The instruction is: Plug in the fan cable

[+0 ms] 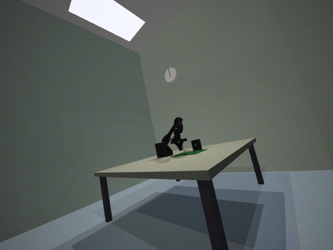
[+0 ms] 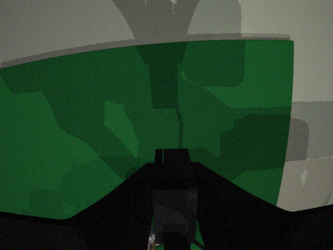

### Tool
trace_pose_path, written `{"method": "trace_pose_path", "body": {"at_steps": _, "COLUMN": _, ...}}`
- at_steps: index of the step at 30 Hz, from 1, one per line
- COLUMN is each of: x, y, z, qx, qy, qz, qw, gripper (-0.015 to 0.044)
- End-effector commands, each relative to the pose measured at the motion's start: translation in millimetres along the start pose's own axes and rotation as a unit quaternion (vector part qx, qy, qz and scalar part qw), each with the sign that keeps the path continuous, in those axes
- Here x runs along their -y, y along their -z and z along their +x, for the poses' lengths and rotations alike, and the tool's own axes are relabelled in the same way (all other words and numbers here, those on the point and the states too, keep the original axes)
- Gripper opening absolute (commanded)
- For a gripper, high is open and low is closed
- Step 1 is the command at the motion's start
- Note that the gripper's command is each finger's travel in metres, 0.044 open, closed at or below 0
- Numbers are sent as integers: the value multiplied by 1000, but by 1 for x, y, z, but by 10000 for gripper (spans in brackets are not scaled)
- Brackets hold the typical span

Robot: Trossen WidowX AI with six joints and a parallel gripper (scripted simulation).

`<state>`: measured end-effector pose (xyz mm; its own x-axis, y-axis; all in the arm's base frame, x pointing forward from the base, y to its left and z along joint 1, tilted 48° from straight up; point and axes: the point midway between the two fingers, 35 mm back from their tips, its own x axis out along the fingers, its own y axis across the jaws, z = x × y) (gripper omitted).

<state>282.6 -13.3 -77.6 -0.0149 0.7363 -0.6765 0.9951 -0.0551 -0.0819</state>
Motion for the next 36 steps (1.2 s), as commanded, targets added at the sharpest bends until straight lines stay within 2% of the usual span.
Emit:
{"method": "trace_pose_path", "body": {"at_steps": 1, "x": -1, "y": 1, "z": -11, "qx": 2, "qy": 1, "qz": -6, "qw": 1000, "gripper": 0}}
{"method": "trace_pose_path", "body": {"at_steps": 5, "x": -2, "y": 3, "z": -10, "qx": 3, "qy": 1, "qz": -31, "qw": 999, "gripper": 0}}
{"method": "trace_pose_path", "body": {"at_steps": 18, "x": -12, "y": 28, "z": -11, "qx": 5, "qy": 1, "qz": -252, "qw": 968, "gripper": 0}}
{"method": "trace_pose_path", "body": {"at_steps": 27, "x": -17, "y": 45, "z": -11, "qx": 5, "qy": 2, "qz": -398, "qw": 917, "gripper": 0}}
{"method": "trace_pose_path", "body": {"at_steps": 36, "x": -22, "y": 64, "z": -10, "qx": 4, "qy": 2, "qz": -535, "qw": 845, "gripper": 0}}
